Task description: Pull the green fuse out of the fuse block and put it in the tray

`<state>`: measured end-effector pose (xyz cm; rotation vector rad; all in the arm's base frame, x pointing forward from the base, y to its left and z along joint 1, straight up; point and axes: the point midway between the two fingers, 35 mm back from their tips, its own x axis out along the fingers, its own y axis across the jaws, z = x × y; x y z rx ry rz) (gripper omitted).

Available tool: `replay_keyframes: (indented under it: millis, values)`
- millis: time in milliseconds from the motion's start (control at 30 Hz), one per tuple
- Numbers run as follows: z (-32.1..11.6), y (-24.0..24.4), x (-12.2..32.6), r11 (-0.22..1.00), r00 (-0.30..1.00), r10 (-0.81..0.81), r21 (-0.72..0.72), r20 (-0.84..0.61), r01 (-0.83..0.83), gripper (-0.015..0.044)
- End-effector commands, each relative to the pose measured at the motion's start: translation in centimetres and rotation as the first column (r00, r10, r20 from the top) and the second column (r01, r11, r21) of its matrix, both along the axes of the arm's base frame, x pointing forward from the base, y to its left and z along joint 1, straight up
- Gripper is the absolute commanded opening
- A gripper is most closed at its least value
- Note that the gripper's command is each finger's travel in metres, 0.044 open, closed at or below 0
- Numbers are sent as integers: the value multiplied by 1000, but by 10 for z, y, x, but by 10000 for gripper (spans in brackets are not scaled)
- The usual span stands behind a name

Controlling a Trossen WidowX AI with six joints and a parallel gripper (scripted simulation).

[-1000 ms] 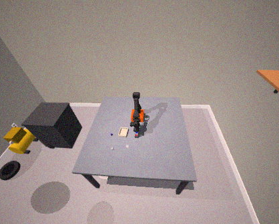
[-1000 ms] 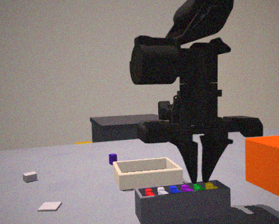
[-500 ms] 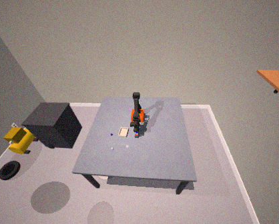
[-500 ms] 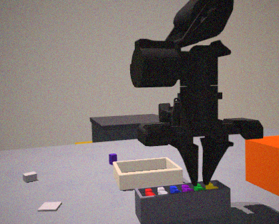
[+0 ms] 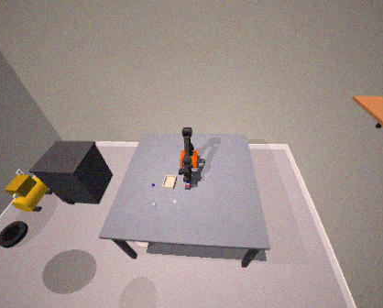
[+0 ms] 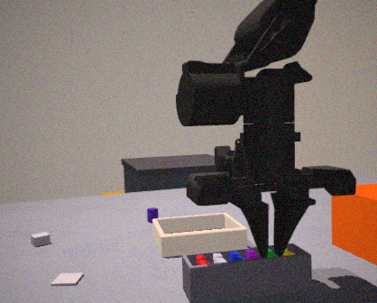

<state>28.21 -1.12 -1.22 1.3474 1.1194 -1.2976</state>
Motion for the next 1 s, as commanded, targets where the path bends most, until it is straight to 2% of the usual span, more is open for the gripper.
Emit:
replay_keyframes:
  millis: [0,300,967]
  values:
    - [0,0,0,1000,1000,0,0,1,0,61]
    - [0,0,0,1000,1000,0,0,1,0,1]
    - [8,0,0,1000,1000,1,-1,1,-1,0]
